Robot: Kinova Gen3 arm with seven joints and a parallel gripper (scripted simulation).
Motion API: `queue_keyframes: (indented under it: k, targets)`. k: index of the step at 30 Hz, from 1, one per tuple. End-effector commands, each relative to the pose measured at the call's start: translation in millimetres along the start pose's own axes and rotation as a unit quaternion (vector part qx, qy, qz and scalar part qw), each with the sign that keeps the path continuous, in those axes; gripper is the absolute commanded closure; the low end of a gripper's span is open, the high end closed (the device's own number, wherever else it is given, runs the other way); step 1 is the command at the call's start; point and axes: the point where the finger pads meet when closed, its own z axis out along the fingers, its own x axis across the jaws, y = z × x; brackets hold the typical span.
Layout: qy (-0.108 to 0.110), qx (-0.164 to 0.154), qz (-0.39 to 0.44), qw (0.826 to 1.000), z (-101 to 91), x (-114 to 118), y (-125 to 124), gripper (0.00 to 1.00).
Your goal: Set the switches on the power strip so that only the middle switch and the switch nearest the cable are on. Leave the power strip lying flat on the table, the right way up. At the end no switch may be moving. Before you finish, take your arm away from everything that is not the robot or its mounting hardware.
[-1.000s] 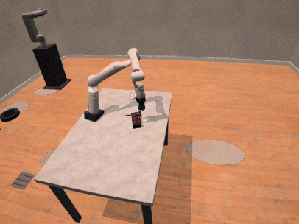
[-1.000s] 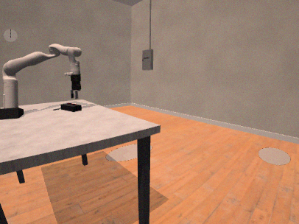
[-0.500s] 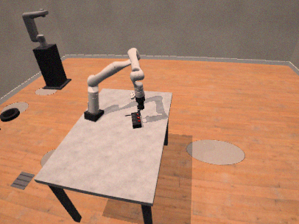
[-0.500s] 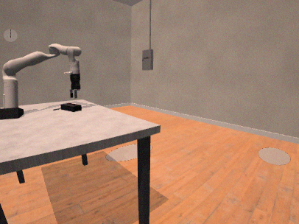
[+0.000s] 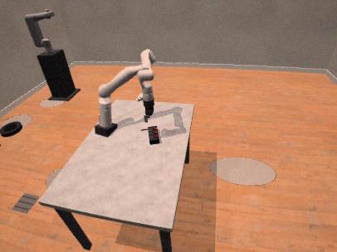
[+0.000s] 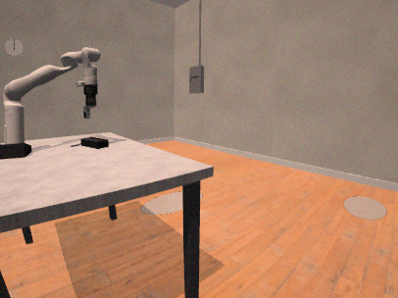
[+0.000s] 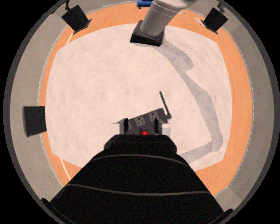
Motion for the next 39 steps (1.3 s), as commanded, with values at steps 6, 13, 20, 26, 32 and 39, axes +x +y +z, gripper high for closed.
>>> queue_keyframes:
  k: [6,13,20,26,32,39]
  targets:
    - [0.001,-0.002,-0.001,1.0,-1.1,0.7,0.7,0.0]
    - [0.001,-0.002,0.005,1.0,-0.5,0.9,1.0,0.0]
    - [0.001,-0.001,0.045,0.999,3.5,2.1,3.5,0.0]
    - [0.001,-0.001,0.118,0.993,11.0,4.1,8.2,0.0]
    - [0.001,-0.001,0.183,0.983,17.8,5.7,12.8,0.0]
    - [0.002,-0.001,0.311,0.951,31.9,7.7,22.8,0.0]
